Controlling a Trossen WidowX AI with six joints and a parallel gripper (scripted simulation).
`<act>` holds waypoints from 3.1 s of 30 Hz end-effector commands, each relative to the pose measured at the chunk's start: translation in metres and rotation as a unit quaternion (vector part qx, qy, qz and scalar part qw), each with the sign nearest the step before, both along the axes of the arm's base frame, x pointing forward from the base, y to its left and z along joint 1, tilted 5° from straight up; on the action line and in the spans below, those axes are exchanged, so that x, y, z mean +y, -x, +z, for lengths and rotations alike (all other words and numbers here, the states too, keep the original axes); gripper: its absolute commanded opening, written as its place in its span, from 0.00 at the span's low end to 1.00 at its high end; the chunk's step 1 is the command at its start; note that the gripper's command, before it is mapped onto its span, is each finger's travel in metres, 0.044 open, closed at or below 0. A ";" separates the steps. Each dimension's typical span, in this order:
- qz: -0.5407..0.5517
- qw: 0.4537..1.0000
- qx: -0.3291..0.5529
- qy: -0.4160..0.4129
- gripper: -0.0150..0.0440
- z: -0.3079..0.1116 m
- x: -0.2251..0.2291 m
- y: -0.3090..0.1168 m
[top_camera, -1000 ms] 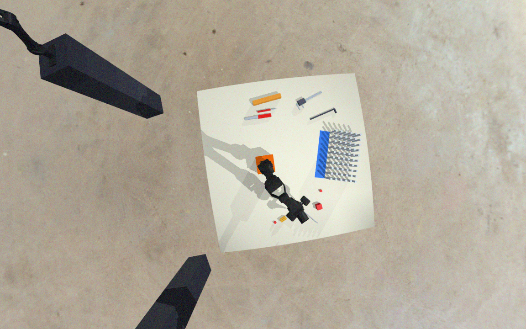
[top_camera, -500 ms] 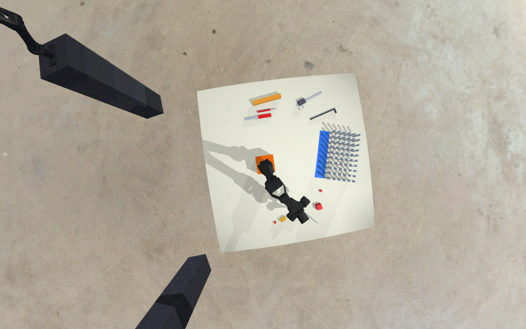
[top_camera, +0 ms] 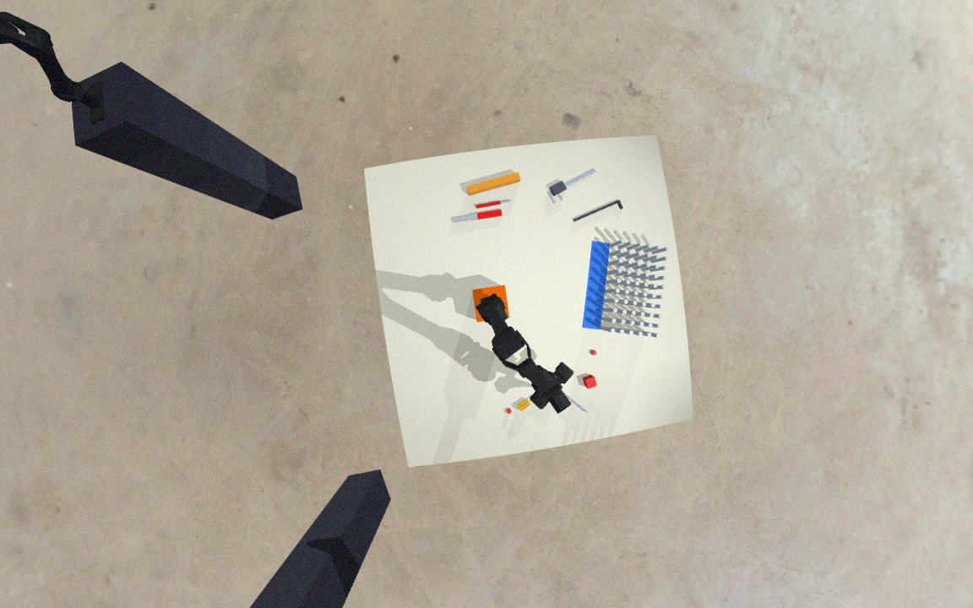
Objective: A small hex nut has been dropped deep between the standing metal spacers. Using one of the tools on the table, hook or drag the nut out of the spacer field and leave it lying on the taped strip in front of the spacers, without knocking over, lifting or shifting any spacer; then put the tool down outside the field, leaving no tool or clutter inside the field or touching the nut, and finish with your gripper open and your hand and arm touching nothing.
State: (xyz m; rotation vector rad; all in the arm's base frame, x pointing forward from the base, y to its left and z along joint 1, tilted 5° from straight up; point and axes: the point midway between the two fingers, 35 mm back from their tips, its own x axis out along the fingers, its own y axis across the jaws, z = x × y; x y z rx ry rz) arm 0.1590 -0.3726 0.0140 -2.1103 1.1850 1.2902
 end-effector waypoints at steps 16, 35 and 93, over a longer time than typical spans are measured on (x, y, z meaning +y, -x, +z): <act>0.003 1.000 0.001 -0.004 0.73 -0.035 0.000 0.002; 0.002 1.000 0.001 -0.004 0.60 -0.059 0.002 0.005; 0.295 0.944 0.136 0.057 0.25 0.110 0.045 -0.042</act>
